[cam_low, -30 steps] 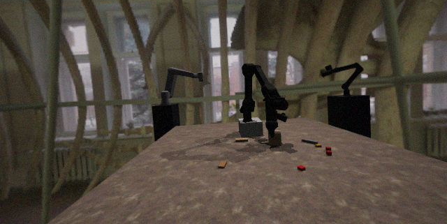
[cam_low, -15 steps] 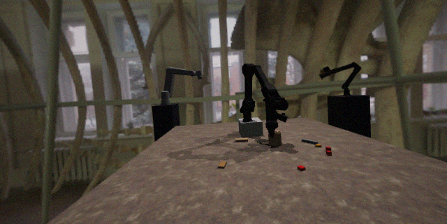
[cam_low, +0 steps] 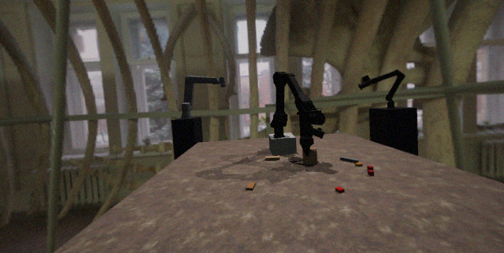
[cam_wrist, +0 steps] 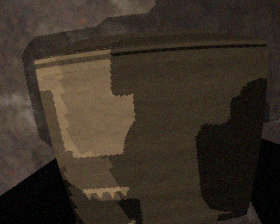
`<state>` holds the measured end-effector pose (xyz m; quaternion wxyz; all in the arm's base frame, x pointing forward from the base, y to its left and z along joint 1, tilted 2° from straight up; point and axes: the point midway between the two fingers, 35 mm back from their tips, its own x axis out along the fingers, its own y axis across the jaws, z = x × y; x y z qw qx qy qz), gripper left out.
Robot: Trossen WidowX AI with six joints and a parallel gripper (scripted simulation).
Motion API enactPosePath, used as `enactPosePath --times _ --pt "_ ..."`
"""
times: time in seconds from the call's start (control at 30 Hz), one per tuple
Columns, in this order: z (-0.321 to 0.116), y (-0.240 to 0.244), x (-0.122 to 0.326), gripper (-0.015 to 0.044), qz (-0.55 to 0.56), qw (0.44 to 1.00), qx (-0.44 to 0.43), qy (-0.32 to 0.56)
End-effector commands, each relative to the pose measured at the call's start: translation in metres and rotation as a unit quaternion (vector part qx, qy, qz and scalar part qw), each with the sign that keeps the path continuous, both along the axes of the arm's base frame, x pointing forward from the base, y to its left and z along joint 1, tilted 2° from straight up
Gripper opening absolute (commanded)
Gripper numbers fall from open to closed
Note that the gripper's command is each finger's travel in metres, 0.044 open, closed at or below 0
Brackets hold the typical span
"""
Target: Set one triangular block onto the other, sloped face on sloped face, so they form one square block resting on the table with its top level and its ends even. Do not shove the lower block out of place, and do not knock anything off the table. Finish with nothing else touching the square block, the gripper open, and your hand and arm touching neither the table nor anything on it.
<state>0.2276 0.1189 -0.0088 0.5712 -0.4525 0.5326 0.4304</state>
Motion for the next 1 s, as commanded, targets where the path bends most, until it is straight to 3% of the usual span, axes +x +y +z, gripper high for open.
enactPosePath --times 0.0,0.2,0.77,0.97 --pt "0.0001 0.0000 0.0000 0.0000 0.000 1.000 0.000 0.000" --pt "-0.0001 0.0001 0.0005 0.0000 -0.002 1.000 -0.001 -0.001" --pt "0.0000 0.0000 0.0000 0.0440 0.000 1.000 0.000 0.000" --pt "0.0000 0.0000 0.0000 0.0440 0.000 1.000 0.000 0.000"
